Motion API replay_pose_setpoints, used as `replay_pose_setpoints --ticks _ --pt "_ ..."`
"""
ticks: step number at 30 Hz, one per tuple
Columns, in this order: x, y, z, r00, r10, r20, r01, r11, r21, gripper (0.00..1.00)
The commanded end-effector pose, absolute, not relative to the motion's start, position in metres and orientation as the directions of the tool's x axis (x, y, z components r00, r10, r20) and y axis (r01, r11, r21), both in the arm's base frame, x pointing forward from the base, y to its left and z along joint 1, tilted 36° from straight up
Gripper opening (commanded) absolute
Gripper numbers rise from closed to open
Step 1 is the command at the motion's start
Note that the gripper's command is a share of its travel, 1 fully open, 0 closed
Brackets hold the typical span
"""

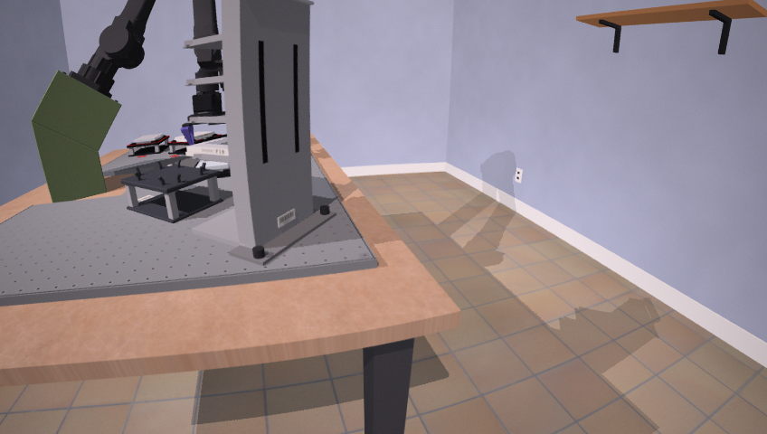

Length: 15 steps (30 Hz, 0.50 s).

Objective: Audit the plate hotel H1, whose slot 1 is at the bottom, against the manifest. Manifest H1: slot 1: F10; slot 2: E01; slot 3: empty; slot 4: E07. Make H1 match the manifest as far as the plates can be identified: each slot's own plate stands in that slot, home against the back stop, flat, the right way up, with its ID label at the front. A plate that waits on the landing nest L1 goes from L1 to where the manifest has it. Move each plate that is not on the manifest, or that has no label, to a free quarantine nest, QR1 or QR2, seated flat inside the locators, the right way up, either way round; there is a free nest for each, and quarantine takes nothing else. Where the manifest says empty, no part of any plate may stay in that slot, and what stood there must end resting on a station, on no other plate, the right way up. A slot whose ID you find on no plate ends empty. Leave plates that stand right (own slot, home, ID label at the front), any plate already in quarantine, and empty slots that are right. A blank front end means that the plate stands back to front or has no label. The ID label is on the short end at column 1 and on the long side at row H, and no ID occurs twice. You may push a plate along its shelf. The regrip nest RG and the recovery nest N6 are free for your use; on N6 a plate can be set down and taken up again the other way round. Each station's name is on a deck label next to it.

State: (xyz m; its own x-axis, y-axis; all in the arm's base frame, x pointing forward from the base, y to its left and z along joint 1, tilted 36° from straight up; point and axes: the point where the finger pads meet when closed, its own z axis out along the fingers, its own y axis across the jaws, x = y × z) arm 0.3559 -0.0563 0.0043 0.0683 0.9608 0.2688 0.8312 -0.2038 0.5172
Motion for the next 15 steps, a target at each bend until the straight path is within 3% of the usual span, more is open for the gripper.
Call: replay_pose_setpoints --ticks 1,15 --pt "0.368 -0.056 0.005 0.066 0.962 0.266 0.823 -0.203 0.531 1.00" --pt "0.375 -0.052 -0.009 0.067 0.961 0.267 0.825 -0.204 0.528 1.00"
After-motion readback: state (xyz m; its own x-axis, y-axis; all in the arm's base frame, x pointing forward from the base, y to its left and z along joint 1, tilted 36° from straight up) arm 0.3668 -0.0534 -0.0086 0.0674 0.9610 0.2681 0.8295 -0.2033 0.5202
